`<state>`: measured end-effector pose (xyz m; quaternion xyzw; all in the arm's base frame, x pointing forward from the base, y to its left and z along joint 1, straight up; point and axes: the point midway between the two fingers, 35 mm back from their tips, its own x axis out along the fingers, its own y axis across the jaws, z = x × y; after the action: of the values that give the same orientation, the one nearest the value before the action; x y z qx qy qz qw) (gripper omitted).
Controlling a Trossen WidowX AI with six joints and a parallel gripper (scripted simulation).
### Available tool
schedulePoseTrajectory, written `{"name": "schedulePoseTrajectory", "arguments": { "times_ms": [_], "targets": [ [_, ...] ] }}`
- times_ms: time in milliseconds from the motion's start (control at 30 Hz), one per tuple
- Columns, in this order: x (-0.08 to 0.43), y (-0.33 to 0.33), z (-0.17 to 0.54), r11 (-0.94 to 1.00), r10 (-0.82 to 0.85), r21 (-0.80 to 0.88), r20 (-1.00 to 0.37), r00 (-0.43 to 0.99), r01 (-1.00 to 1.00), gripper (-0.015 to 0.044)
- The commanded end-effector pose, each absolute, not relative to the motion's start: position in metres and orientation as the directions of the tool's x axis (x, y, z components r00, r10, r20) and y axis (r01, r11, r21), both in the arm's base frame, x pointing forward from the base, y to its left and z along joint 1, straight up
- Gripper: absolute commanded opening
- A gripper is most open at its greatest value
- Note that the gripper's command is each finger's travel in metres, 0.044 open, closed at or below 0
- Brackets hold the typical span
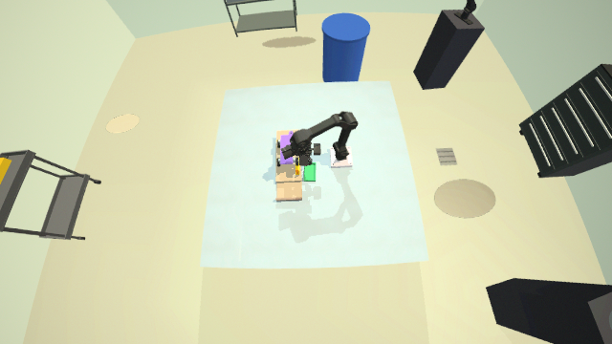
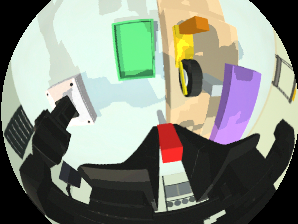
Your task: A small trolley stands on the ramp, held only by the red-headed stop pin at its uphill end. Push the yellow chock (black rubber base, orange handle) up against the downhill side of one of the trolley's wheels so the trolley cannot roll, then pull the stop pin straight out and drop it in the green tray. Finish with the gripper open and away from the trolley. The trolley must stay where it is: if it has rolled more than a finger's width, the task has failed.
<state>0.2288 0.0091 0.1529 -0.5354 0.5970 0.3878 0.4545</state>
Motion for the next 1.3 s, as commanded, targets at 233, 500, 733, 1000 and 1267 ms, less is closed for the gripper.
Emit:
{"name": "schedulePoseTrajectory", "arguments": {
  "times_ms": [233, 500, 733, 1000, 1267],
  "targets": [
    [0.231, 0.051, 0.146, 0.127, -0.281, -0.02, -0.96, -0.017, -0.992, 0.0],
    [0.231, 0.074, 0.142, 0.127, -0.279, -0.02, -0.96, -0.017, -0.992, 0.0],
    [0.231, 0.073, 0.142, 0.03, -0.26, 0.002, -0.965, -0.009, -1.0, 0.0],
    [0.23, 0.071, 0.142, -0.209, -0.215, 0.039, -0.977, 0.007, -0.977, 0.0],
    [0.23, 0.069, 0.142, -0.432, -0.17, 0.061, -0.985, 0.015, -0.9, 0.0]
  ]
}}
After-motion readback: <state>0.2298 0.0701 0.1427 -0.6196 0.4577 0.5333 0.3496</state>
